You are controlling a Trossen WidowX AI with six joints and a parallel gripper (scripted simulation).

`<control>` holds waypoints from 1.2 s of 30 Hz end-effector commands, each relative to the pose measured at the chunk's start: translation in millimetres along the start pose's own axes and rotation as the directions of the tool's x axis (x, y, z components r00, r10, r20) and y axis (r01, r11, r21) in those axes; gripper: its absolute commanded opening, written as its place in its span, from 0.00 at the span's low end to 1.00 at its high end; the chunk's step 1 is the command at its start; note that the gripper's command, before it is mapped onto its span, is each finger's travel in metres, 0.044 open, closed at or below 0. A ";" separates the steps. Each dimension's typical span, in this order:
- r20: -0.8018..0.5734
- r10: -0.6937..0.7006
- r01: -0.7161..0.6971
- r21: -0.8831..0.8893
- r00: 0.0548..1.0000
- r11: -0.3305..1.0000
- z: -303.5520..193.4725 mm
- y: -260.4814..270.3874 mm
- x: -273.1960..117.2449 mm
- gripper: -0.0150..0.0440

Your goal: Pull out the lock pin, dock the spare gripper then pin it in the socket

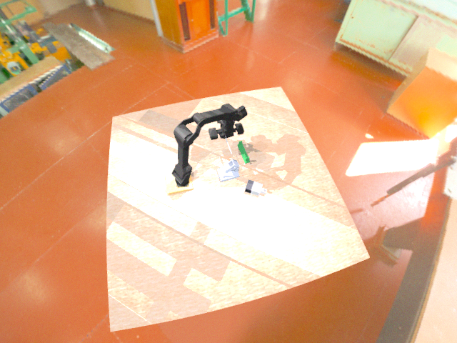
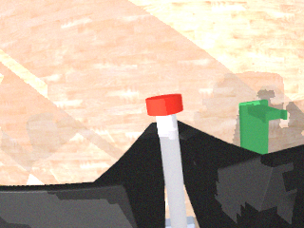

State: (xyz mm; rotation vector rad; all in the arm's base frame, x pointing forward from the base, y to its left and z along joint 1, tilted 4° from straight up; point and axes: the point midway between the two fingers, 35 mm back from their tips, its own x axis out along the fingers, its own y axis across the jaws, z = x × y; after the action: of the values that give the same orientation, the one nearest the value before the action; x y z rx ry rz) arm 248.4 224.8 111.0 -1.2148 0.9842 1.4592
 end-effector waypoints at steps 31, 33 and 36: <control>0.004 -0.010 0.010 -0.009 1.000 1.000 30.4 -91.7 -8.4 0.25; 0.004 -0.010 0.010 -0.010 1.000 1.000 30.2 -91.8 -7.4 0.25; 0.003 -0.010 0.010 -0.010 1.000 1.000 29.3 -92.1 -3.3 0.25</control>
State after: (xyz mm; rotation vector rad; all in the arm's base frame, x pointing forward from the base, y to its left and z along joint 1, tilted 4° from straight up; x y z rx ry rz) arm 330.0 270.7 121.3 -1.2204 0.9753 1.4573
